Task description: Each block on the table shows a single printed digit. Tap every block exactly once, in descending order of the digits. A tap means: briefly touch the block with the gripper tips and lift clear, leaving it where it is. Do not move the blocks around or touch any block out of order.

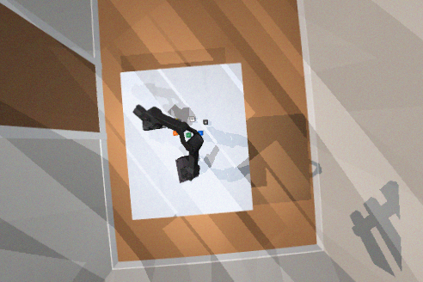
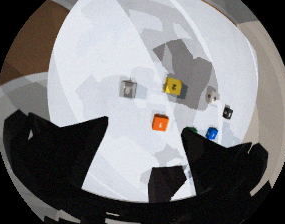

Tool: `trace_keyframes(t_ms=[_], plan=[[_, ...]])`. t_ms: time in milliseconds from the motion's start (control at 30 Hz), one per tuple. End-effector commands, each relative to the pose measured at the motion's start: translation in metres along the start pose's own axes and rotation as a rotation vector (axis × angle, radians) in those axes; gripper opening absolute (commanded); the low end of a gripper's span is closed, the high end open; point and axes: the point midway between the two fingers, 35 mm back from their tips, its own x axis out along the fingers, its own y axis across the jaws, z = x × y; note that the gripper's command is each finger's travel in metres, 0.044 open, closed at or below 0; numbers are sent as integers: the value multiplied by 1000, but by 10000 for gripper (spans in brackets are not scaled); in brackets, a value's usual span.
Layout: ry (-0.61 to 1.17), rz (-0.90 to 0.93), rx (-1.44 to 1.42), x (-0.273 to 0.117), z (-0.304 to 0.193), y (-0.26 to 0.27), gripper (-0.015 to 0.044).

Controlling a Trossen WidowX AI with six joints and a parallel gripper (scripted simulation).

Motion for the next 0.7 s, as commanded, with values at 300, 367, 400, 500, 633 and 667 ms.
trace_keyframes(t_ms=[300, 367, 400, 500, 633, 667], plan=[[0, 7, 4, 1, 20, 36, 400], [0, 7, 4, 1, 20, 36, 400], [0, 7, 4, 1, 20, 36, 400], [0, 7, 4, 1, 20, 36, 400], [0, 7, 4, 1, 20, 36, 400], [0, 7, 4, 1, 20, 36, 400]])
